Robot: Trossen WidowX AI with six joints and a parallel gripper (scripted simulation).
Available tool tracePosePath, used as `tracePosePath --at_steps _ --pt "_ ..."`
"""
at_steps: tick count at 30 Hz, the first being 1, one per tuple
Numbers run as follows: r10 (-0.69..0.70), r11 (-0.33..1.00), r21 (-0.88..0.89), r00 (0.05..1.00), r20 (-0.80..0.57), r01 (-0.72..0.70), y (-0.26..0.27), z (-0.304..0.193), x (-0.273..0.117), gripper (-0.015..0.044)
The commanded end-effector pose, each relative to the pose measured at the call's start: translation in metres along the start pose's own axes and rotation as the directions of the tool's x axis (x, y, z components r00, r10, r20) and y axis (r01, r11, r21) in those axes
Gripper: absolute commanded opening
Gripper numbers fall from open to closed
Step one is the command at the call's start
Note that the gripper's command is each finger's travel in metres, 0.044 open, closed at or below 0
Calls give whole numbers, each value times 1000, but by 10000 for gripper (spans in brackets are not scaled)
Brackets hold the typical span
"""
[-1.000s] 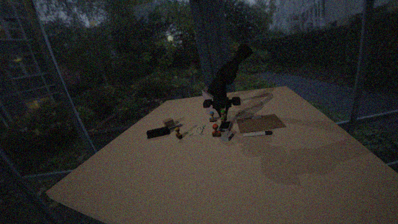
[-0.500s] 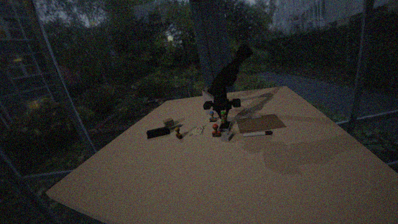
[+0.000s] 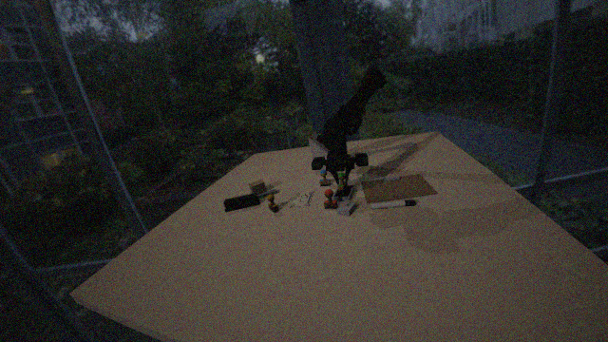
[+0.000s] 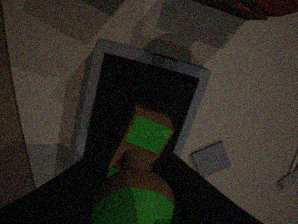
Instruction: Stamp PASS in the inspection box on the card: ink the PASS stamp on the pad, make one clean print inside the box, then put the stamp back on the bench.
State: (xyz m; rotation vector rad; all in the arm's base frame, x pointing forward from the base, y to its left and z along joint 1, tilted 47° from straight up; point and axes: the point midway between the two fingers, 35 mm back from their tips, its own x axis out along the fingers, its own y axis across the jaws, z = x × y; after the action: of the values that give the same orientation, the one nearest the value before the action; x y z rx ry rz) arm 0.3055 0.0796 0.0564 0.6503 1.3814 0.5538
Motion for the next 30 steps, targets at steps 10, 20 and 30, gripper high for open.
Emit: tracePosePath --at_steps 10,20,30 --pt "6 1000 7 1000 -3 -6 0 -2 5 0" --pt "6 1000 0 1000 -3 -6 0 -2 7 0" --pt "6 1000 0 1000 -3 -6 0 -2 9 0"
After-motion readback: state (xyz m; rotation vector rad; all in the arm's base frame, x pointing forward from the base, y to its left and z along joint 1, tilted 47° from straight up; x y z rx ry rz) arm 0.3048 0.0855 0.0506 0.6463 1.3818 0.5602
